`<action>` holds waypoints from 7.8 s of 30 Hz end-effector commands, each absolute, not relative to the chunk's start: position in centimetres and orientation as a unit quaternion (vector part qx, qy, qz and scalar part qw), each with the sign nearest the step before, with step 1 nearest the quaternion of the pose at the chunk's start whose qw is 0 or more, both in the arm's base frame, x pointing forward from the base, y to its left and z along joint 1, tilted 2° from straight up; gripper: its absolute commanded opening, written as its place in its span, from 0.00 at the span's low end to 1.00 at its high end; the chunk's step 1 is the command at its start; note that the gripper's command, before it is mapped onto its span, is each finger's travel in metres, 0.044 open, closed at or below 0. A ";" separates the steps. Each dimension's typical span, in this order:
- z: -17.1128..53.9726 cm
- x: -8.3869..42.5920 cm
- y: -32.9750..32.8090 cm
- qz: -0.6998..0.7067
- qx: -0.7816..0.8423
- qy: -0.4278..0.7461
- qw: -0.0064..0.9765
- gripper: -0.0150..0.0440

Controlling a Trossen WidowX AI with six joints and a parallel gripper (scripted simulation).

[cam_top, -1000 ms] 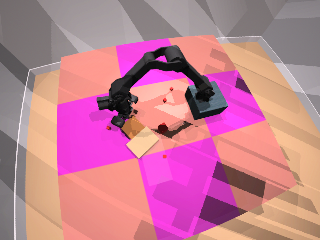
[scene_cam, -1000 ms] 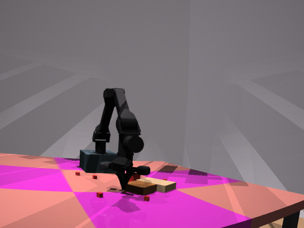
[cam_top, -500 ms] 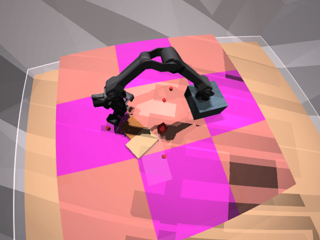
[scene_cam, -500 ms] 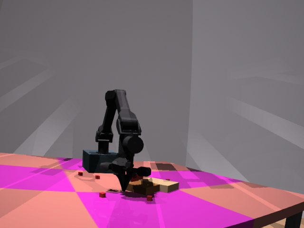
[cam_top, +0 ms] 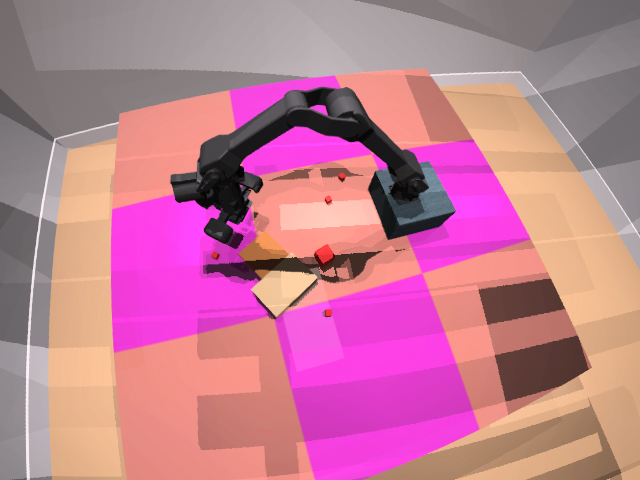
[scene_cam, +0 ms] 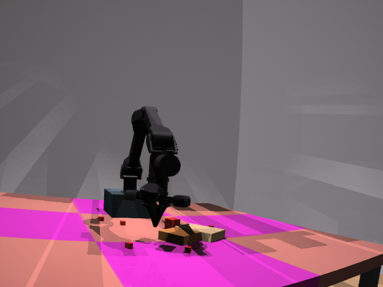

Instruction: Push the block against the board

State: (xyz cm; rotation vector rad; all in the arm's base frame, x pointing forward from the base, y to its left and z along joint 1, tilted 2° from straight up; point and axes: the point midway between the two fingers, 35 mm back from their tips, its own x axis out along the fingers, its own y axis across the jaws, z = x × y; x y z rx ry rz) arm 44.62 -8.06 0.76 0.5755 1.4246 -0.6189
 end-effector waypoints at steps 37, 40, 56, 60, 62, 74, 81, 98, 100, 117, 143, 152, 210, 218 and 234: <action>-4.1 44.9 -4.4 -0.381 0.374 0.575 0.620 0.25; -4.1 44.8 -4.1 -0.381 0.374 0.575 0.620 0.25; -4.2 44.4 -2.8 -0.381 0.374 0.576 0.619 0.25; -4.2 44.3 -2.5 -0.380 0.375 0.576 0.619 0.25; -4.2 44.2 -2.3 -0.380 0.375 0.576 0.619 0.25; -4.3 43.9 -1.3 -0.380 0.375 0.576 0.619 0.25; -4.3 43.6 -0.7 -0.380 0.375 0.576 0.619 0.25; -4.4 43.0 0.6 -0.380 0.375 0.577 0.618 0.25; -4.4 42.9 0.8 -0.380 0.375 0.577 0.618 0.25; -4.5 42.3 2.1 -0.380 0.375 0.577 0.618 0.25; -4.7 41.1 4.1 -0.379 0.376 0.578 0.618 0.25; -4.7 40.7 4.8 -0.379 0.376 0.578 0.617 0.25; 0.8 43.4 2.3 -0.325 0.317 0.606 0.653 0.25; 0.8 44.1 4.7 -0.239 0.227 0.643 0.691 0.25; 0.9 44.9 9.1 -0.057 0.037 0.685 0.725 0.25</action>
